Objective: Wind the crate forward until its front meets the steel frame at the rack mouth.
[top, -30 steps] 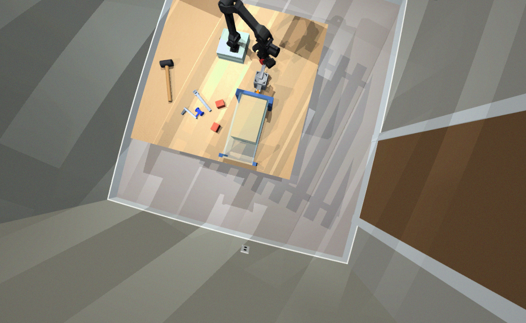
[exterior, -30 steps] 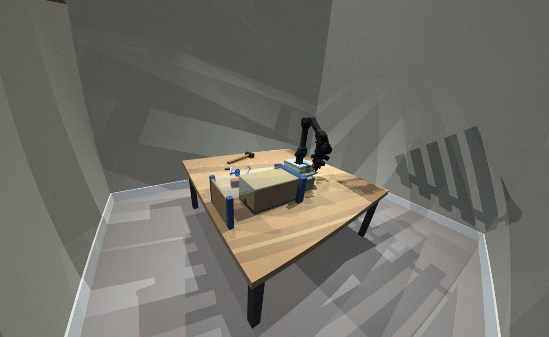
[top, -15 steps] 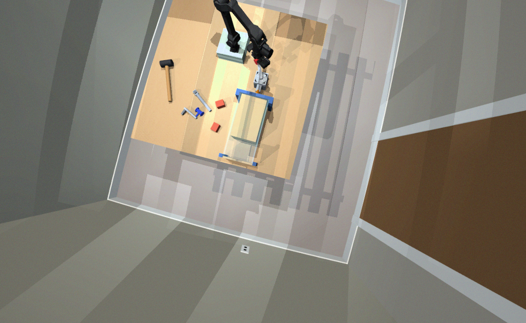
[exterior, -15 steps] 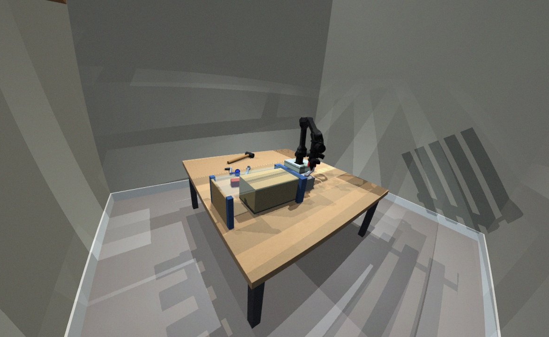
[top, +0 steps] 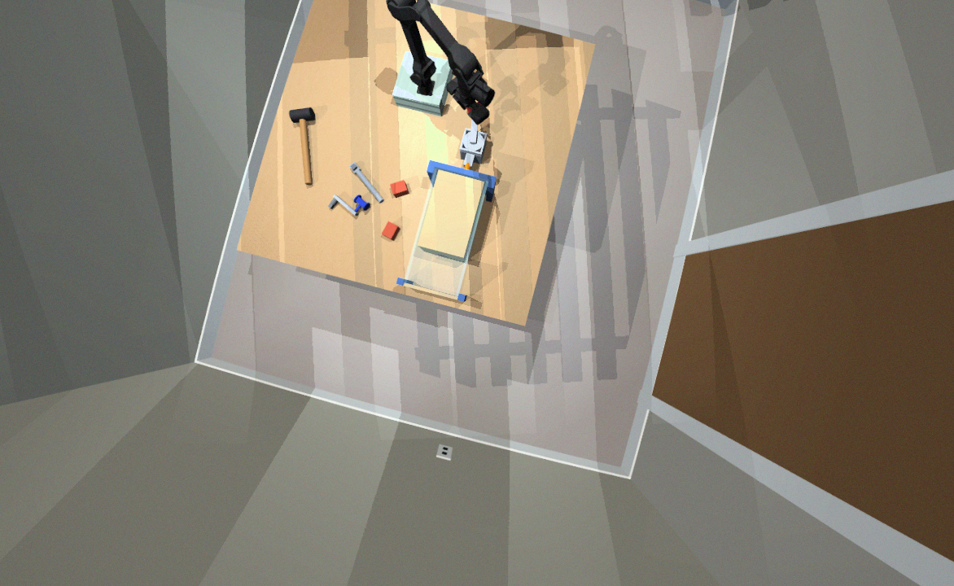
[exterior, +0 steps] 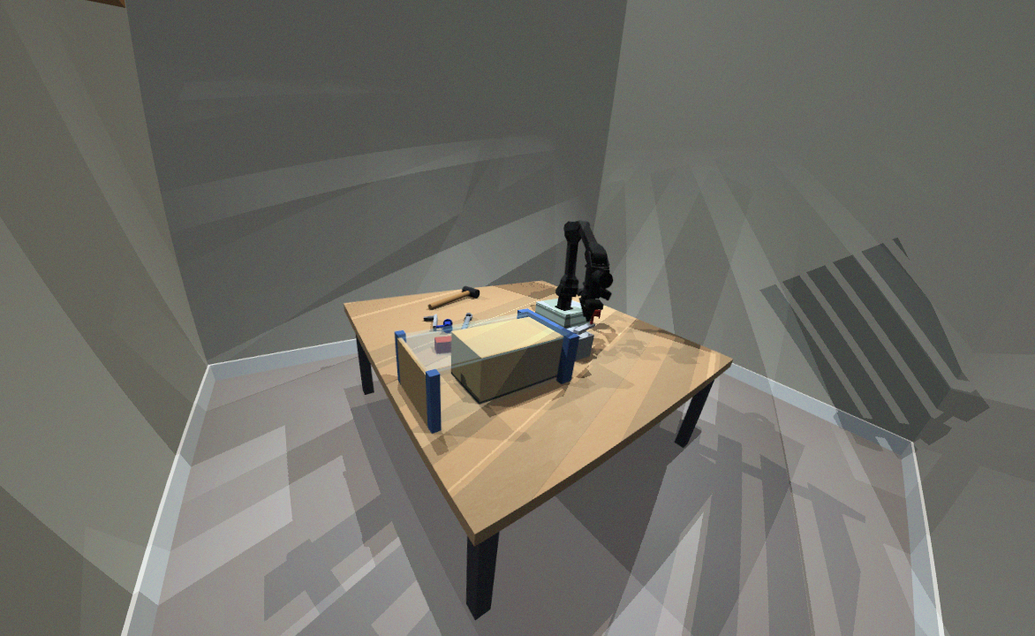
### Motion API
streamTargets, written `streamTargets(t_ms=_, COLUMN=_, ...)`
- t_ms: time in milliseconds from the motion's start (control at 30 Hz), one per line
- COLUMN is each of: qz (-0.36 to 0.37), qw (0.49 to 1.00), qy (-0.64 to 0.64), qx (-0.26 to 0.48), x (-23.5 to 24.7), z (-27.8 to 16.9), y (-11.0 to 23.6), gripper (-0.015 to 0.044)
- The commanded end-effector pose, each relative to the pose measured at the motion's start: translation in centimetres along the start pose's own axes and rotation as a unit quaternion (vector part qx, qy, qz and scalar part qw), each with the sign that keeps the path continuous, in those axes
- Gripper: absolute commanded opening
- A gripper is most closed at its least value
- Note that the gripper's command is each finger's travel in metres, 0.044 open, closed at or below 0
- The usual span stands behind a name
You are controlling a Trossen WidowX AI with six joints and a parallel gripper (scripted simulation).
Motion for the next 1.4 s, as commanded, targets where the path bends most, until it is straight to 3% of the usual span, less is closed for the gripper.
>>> streamTargets(t_ms=0, qz=0.002, qw=1.000, qy=-0.001, qx=0.002, x=0.0, z=-0.1, y=0.0, gripper=0.0341)
streamTargets(t_ms=133, qz=0.002, qw=1.000, qy=-0.001, qx=0.002, x=0.0, z=-0.1, y=0.0, gripper=0.0440)
streamTargets(t_ms=300, qz=0.001, qw=1.000, qy=-0.001, qx=0.002, x=-0.1, z=0.0, y=0.6, gripper=0.0440)
streamTargets(t_ms=533, qz=0.000, qw=1.000, qy=-0.001, qx=0.000, x=-0.1, z=0.1, y=6.3, gripper=0.0440)
streamTargets(t_ms=800, qz=0.000, qw=1.000, qy=-0.001, qx=0.000, x=0.1, z=0.1, y=6.8, gripper=0.0440)
streamTargets(t_ms=1033, qz=-0.001, qw=1.000, qy=-0.002, qx=0.000, x=3.6, z=0.2, y=12.9, gripper=0.0440)
streamTargets(t_ms=1200, qz=-0.001, qw=1.000, qy=-0.002, qx=0.000, x=3.7, z=0.2, y=13.2, gripper=0.0440)
streamTargets(t_ms=1367, qz=-0.004, qw=1.000, qy=-0.004, qx=0.003, x=-0.9, z=-1.6, y=13.5, gripper=0.0440)
Point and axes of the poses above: the point midway between the two fingers, 35 mm back from their tips, its own y axis back along the fingers, its own x axis across the jaws, z = x × y, the point moved 9 cm from there along y, back along the fingers, and after that the axes turned 11 degrees about y, right-handed, at the moved point
